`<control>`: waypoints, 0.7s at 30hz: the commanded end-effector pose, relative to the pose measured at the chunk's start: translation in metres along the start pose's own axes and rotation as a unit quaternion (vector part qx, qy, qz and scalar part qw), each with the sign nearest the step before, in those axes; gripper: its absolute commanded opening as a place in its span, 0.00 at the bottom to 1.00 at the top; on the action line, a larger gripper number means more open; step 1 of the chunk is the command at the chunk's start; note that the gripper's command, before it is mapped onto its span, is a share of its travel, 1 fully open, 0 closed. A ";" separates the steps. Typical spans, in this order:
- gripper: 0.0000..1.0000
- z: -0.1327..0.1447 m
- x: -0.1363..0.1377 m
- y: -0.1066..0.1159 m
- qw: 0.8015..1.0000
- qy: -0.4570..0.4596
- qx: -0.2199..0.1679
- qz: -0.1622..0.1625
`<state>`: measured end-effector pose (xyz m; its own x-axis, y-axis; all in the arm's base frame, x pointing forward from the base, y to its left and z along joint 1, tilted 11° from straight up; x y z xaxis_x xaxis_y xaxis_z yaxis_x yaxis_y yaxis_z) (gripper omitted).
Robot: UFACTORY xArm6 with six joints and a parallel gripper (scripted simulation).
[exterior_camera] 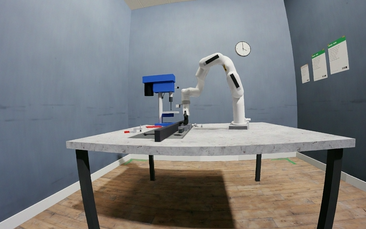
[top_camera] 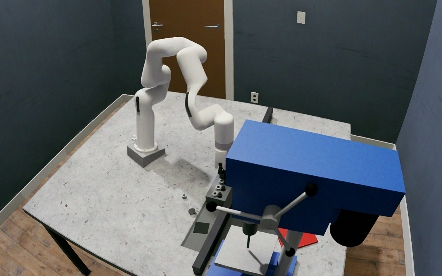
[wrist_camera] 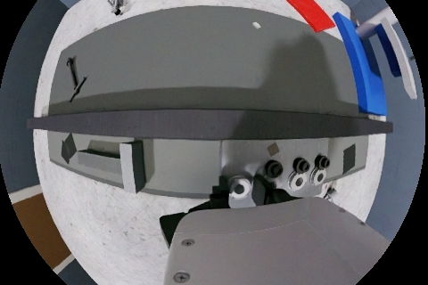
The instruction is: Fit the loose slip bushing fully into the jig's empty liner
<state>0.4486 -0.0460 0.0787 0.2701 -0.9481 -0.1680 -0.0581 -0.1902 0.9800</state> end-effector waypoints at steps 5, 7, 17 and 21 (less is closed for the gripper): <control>0.36 -0.001 0.000 0.017 1.000 0.000 0.002 0.001; 0.36 -0.001 0.000 0.023 1.000 0.000 0.002 0.001; 0.36 -0.001 0.000 0.032 1.000 0.000 0.002 0.001; 0.36 -0.001 0.000 0.040 1.000 0.000 0.002 0.001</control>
Point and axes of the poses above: the point where the finger pads meet when closed, its own y axis back along the fingers, its own x axis across the jaws, z = x × y, the point moved 4 cm from there along y, back along the fingers, and after that the axes turned 12 degrees about y, right-handed, at the moved point
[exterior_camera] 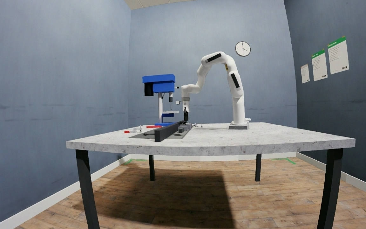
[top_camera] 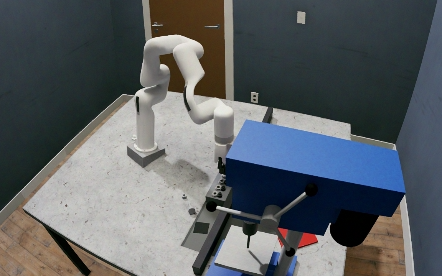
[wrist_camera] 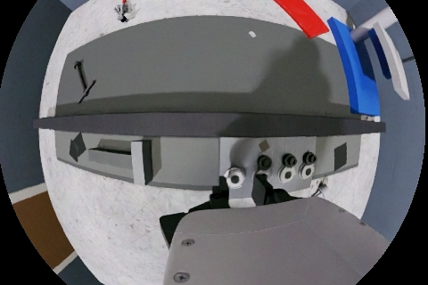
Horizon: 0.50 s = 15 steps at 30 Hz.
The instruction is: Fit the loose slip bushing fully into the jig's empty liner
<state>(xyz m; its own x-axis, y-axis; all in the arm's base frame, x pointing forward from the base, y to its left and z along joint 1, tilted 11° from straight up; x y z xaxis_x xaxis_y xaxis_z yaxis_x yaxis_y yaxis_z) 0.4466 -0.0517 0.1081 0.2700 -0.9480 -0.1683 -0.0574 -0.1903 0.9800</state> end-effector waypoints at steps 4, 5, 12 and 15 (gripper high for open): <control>0.36 -0.001 0.000 0.023 1.000 0.000 0.002 0.001; 0.36 -0.001 0.000 0.026 1.000 0.000 0.002 0.001; 0.36 -0.001 0.000 0.031 1.000 0.000 0.002 0.001; 0.36 -0.001 0.000 0.033 1.000 0.000 0.002 0.001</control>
<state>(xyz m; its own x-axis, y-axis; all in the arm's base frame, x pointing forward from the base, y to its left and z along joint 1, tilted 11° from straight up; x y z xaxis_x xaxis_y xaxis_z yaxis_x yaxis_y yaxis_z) 0.4454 -0.0570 0.1353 0.2700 -0.9482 -0.1676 -0.0588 -0.1900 0.9800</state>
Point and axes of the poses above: the point where the finger pads meet when closed, its own y axis back along the fingers, its own x axis across the jaws, z = x × y, the point moved 4 cm from there along y, back along the fingers, and after that the axes turned 12 degrees about y, right-handed, at the moved point
